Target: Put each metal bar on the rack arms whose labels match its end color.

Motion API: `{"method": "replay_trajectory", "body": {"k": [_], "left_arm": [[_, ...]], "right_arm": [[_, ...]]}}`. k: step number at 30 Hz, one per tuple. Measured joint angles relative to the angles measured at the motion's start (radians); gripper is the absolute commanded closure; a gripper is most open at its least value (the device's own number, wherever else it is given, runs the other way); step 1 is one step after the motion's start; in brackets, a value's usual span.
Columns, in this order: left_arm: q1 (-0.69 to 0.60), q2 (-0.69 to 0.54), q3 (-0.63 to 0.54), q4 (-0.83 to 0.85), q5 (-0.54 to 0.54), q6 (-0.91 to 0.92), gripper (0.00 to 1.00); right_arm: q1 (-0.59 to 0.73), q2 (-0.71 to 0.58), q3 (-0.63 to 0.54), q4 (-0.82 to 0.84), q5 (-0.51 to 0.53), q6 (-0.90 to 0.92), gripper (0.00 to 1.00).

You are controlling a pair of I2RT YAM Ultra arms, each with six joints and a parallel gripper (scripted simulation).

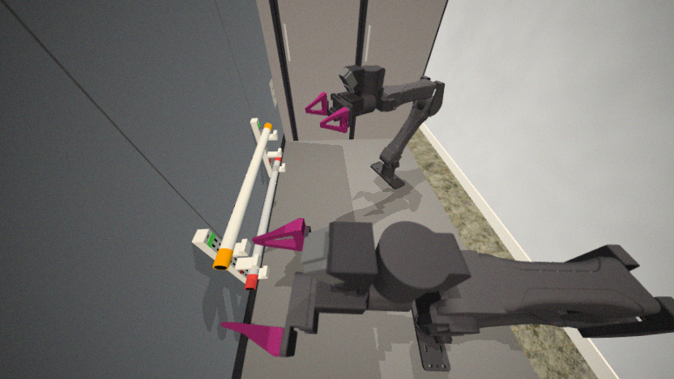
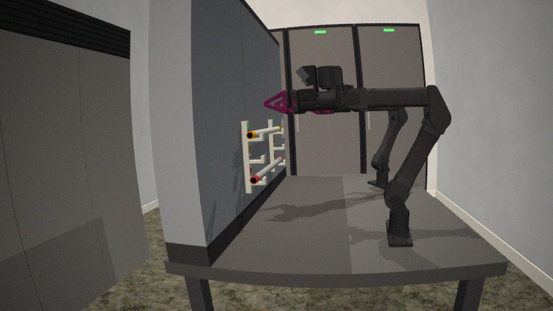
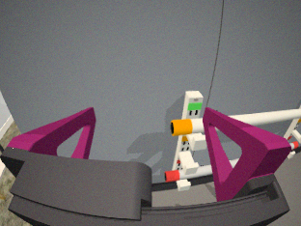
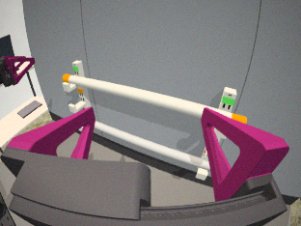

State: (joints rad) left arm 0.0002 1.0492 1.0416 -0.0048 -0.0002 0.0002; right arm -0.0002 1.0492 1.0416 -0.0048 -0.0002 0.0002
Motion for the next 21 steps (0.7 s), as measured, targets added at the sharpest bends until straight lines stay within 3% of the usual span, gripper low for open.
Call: {"method": "replay_trajectory", "body": {"k": [21], "left_arm": [[-0.006, 0.000, -0.008, 0.001, -0.009, 0.014, 0.00]], "right_arm": [[0.000, 0.000, 0.000, 0.000, 0.003, -0.014, 0.00]]}}
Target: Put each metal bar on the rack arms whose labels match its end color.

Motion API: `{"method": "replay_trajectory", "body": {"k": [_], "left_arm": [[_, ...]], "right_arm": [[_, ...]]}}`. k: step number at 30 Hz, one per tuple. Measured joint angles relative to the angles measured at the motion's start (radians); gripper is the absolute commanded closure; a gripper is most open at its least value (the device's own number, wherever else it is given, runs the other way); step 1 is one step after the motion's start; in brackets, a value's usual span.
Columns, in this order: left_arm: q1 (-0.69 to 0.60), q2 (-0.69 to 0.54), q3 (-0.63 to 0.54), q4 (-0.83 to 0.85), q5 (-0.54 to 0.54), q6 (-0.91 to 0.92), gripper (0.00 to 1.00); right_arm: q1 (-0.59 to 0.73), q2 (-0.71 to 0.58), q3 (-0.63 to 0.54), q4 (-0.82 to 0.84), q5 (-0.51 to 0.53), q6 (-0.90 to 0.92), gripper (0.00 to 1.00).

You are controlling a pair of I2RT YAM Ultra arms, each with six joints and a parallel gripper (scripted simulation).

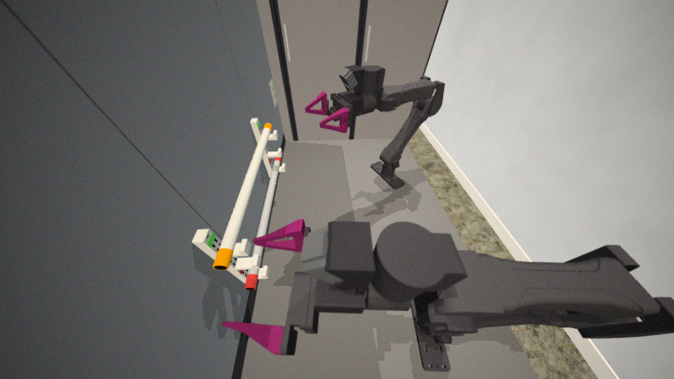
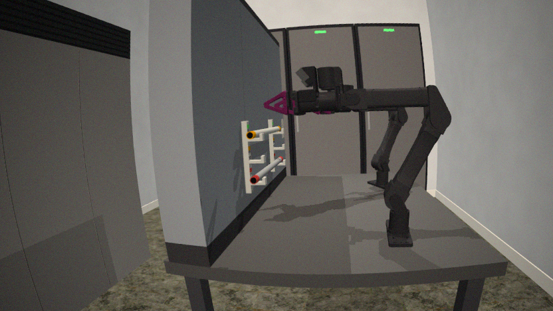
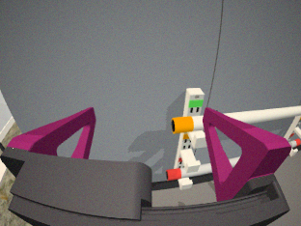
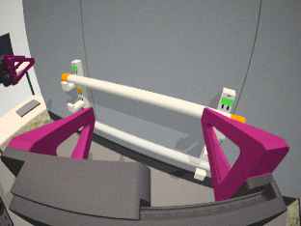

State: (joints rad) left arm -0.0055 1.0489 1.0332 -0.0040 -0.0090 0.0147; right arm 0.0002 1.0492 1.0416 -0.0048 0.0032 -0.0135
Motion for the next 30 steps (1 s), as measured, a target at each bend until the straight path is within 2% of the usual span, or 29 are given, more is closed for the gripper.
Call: {"method": "replay_trajectory", "body": {"k": [30], "left_arm": [[-0.208, -0.053, -0.147, 0.029, -0.209, 0.314, 0.00]], "right_arm": [[0.048, 0.000, -0.080, 0.000, 0.132, -0.308, 0.00]]}}
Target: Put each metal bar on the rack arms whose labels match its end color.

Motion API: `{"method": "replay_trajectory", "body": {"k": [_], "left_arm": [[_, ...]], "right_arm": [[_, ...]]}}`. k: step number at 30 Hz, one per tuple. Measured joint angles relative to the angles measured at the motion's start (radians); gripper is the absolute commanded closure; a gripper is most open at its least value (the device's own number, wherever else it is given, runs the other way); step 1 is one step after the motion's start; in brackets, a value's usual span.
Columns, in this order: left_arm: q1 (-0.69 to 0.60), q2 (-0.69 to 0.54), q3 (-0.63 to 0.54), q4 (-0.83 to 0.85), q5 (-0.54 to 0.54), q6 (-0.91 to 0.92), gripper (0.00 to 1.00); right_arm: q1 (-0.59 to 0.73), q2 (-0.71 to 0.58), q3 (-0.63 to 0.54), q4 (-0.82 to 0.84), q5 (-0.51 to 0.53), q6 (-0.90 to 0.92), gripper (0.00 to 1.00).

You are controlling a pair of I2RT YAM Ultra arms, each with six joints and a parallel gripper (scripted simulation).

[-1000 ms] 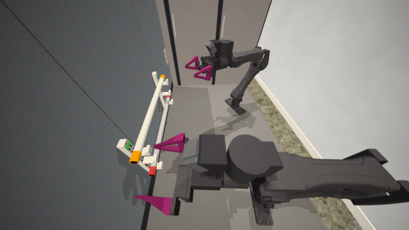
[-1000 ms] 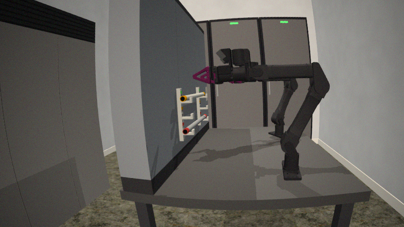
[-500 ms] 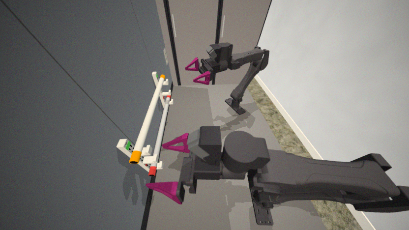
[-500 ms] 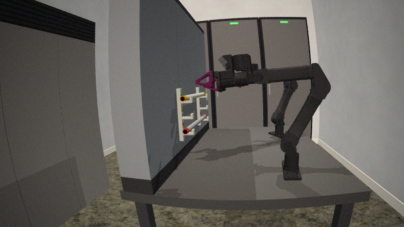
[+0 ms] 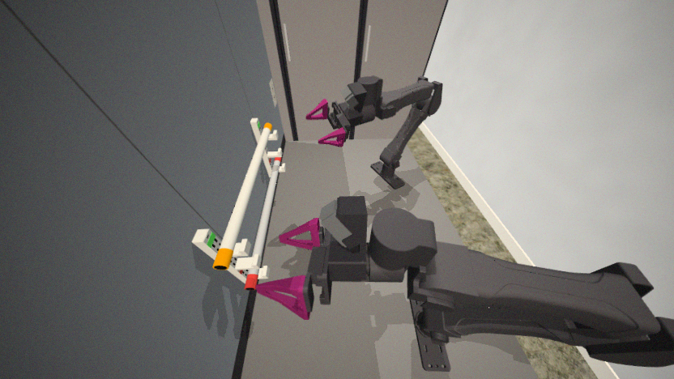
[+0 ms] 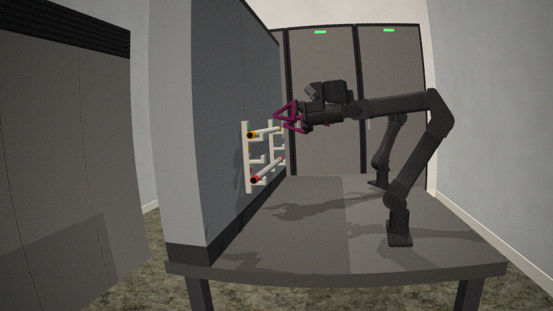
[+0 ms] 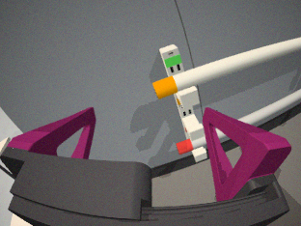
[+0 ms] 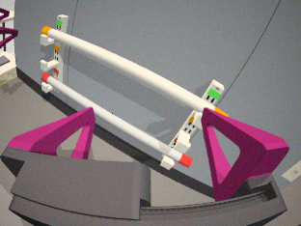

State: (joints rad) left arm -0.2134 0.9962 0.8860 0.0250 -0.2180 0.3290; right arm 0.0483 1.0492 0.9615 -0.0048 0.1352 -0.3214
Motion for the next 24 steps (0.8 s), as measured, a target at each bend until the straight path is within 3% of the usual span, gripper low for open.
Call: {"method": "replay_trajectory", "body": {"k": [24], "left_arm": [[-0.173, -0.019, -0.099, 0.071, -0.198, 0.273, 0.00]], "right_arm": [[0.058, 0.000, -0.074, 0.020, 0.143, -0.264, 0.00]]}}
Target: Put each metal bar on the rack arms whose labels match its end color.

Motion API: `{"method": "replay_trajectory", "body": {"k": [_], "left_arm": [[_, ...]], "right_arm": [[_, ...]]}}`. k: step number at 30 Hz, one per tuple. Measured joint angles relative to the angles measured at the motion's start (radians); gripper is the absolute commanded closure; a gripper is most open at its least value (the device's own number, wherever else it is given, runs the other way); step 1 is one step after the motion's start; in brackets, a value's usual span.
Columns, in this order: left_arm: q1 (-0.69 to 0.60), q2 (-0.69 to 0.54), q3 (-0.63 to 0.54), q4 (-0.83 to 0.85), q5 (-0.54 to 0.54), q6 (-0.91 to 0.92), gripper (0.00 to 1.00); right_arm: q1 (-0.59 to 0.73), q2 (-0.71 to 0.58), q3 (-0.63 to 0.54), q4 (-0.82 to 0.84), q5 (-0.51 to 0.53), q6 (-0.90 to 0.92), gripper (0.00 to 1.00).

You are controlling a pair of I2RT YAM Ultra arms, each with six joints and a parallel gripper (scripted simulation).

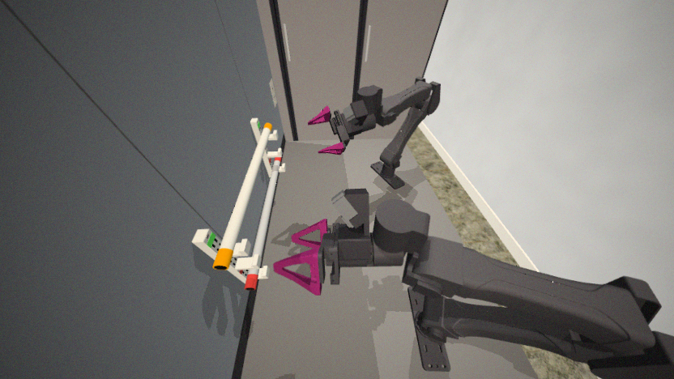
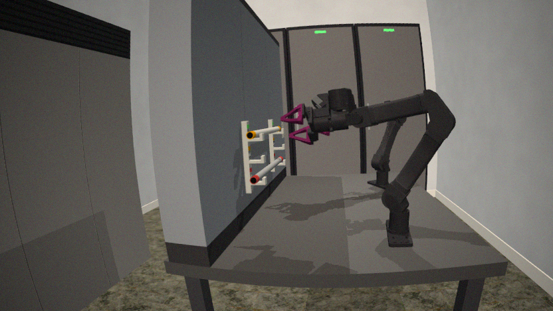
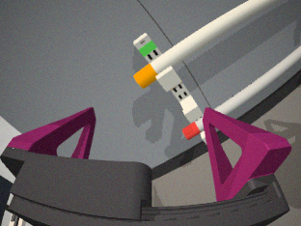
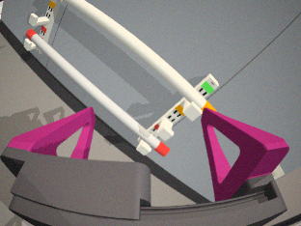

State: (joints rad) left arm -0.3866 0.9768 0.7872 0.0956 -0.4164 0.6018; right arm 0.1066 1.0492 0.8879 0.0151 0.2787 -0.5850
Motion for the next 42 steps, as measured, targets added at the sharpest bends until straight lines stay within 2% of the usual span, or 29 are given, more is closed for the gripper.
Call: {"method": "replay_trajectory", "body": {"k": [42], "left_arm": [[-0.311, 0.021, -0.160, 0.201, -0.350, 0.508, 0.00]], "right_arm": [[0.103, 0.000, -0.185, 0.205, 0.263, -0.503, 0.00]]}}
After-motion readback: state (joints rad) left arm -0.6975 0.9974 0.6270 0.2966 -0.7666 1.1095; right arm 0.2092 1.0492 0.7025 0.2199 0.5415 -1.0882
